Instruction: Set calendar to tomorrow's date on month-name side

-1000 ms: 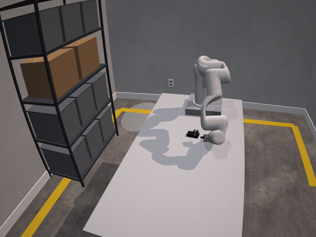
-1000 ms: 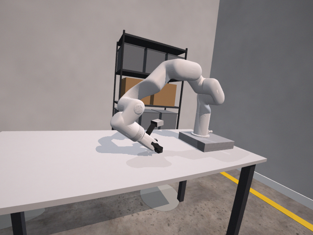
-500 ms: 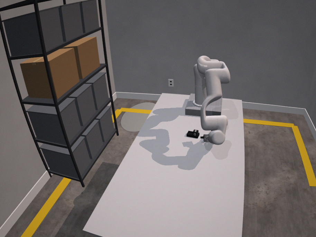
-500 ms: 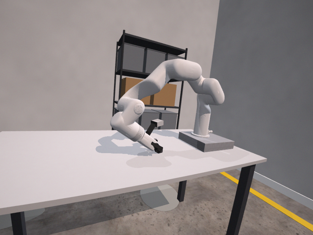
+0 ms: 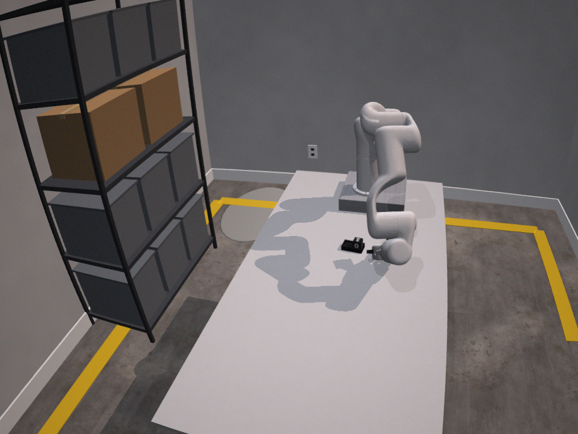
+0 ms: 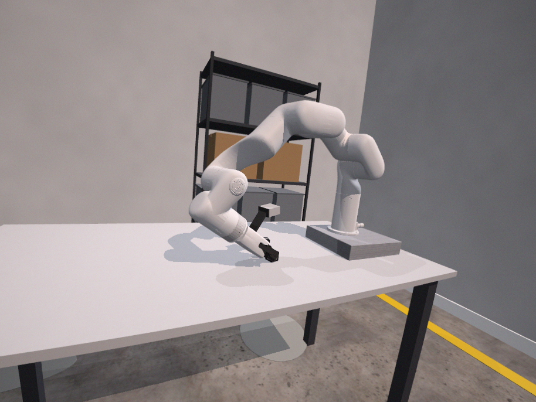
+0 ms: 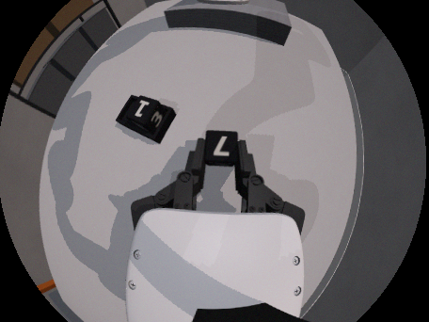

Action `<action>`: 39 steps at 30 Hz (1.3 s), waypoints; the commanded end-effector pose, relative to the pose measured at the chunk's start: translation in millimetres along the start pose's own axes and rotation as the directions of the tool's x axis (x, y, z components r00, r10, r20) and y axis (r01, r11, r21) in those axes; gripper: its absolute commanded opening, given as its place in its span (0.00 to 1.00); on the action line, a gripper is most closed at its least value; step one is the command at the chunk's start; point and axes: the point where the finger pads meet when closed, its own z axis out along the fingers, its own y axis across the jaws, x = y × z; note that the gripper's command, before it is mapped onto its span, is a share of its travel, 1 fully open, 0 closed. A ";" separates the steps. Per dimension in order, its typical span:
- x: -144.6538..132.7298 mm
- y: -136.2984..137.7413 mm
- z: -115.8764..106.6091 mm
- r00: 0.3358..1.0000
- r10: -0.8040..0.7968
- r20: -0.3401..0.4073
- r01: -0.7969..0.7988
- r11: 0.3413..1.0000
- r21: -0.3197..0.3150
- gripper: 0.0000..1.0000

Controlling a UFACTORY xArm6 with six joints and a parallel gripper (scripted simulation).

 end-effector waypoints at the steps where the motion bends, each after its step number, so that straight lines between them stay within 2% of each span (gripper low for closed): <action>1: 0.2 0.0 -1.9 1.000 0.000 0.004 0.000 1.000 0.000 0.27; 2: 0.2 0.0 -1.9 1.000 0.000 0.004 0.000 1.000 0.000 0.31; 4: 0.2 0.0 -1.9 1.000 0.000 0.004 0.000 1.000 0.000 0.31; 5: 0.2 0.0 -1.9 1.000 0.000 0.004 0.000 1.000 0.000 0.35; 9: 0.2 0.0 -1.9 1.000 0.000 0.004 0.000 1.000 0.000 0.35; 10: 0.2 0.0 -1.9 1.000 0.000 0.004 0.000 1.000 0.000 0.39; 12: 0.2 0.0 -1.9 1.000 0.000 0.004 0.000 1.000 0.000 0.39; 13: 0.2 0.0 -1.9 1.000 0.000 0.004 0.000 1.000 0.000 0.43; 18: 0.2 0.0 -1.9 1.000 0.000 0.004 0.000 1.000 0.000 0.47; 19: 0.2 0.0 -1.9 1.000 0.000 0.004 0.000 1.000 0.000 0.69; 39: 0.8 0.0 -2.3 1.000 0.000 0.004 0.000 1.000 0.000 0.69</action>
